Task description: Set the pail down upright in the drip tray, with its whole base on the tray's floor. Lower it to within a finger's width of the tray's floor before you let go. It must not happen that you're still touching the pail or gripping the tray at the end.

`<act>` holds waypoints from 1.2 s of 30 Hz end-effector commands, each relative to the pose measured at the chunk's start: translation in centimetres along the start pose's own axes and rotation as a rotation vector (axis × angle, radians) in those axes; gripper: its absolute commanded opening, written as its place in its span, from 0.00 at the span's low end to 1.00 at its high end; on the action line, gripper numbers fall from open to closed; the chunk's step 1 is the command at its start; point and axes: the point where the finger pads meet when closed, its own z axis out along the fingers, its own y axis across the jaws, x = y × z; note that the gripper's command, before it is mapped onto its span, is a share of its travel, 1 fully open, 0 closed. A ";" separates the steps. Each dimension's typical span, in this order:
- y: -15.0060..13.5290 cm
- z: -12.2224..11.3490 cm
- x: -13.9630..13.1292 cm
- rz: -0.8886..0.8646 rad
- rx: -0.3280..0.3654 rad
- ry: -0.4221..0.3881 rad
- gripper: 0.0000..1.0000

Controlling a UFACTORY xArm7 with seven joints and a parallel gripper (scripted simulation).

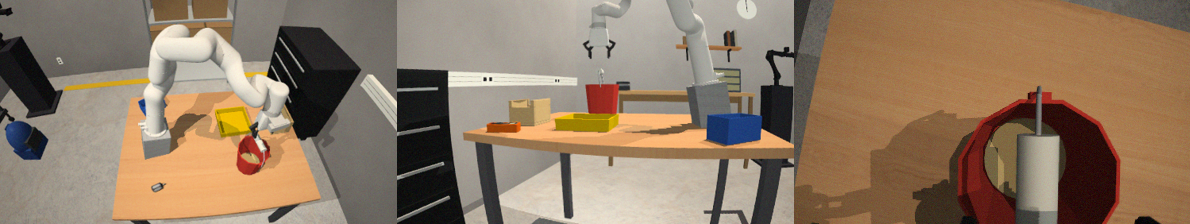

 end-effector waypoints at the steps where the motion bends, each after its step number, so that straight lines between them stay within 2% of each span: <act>1: -0.2 -0.2 0.0 -0.002 0.004 0.003 1.00; 18: -0.1 0.5 0.0 0.000 0.000 0.004 1.00; 26: -0.1 1.4 0.0 0.000 0.000 0.004 1.00; 36: -0.1 3.6 0.1 0.000 0.000 0.004 1.00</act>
